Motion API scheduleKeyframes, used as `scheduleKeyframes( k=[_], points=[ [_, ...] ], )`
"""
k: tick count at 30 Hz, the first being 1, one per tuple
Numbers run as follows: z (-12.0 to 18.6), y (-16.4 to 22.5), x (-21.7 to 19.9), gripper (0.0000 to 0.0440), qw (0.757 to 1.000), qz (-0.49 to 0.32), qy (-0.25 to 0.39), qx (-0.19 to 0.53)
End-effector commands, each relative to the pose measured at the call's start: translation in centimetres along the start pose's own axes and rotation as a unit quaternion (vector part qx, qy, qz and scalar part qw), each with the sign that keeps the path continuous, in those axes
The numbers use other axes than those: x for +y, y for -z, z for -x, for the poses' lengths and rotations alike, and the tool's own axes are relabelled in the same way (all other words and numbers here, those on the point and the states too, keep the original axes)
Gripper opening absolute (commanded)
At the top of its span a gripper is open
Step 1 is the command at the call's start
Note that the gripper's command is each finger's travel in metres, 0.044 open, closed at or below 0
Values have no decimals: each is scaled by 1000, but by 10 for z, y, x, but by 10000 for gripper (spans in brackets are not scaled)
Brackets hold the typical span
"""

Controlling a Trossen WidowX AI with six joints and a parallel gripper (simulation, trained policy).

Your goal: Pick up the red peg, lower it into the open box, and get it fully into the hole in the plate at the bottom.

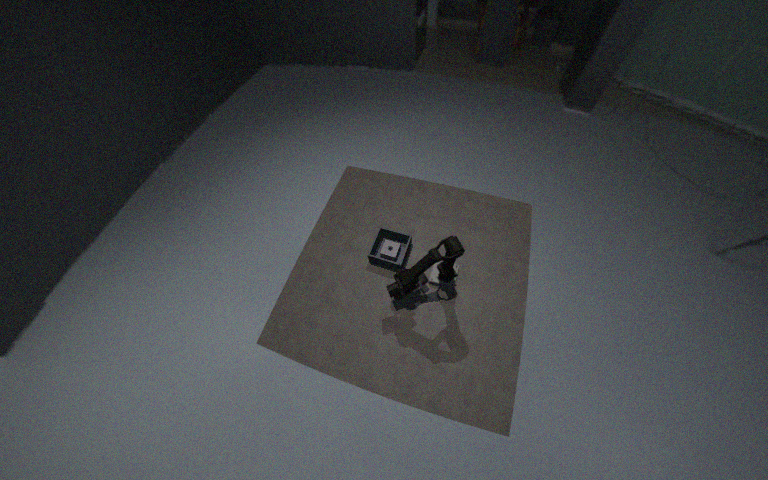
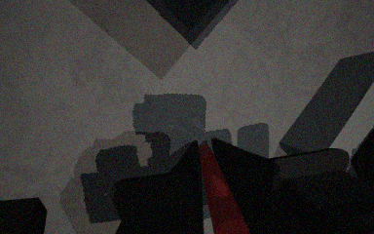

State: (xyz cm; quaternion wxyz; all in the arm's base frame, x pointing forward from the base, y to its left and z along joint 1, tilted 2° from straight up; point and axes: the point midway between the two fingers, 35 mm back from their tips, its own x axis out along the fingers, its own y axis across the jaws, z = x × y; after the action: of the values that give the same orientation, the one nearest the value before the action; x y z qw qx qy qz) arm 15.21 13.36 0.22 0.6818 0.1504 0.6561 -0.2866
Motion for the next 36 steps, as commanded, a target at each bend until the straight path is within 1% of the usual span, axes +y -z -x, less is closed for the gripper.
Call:
scheduleKeyframes(
  k=[1,10,19,28,36],
  points=[
    [13,-7,4,0,1000,3,-6,-13],
    [53,-26,3,0,999,-4,-18,-44],
    [89,-53,3,0,996,-43,-33,-71],
    [105,-92,2,0,989,-102,-41,-96],
    [111,-131,-3,0,982,-147,-43,-111]
  ],
)
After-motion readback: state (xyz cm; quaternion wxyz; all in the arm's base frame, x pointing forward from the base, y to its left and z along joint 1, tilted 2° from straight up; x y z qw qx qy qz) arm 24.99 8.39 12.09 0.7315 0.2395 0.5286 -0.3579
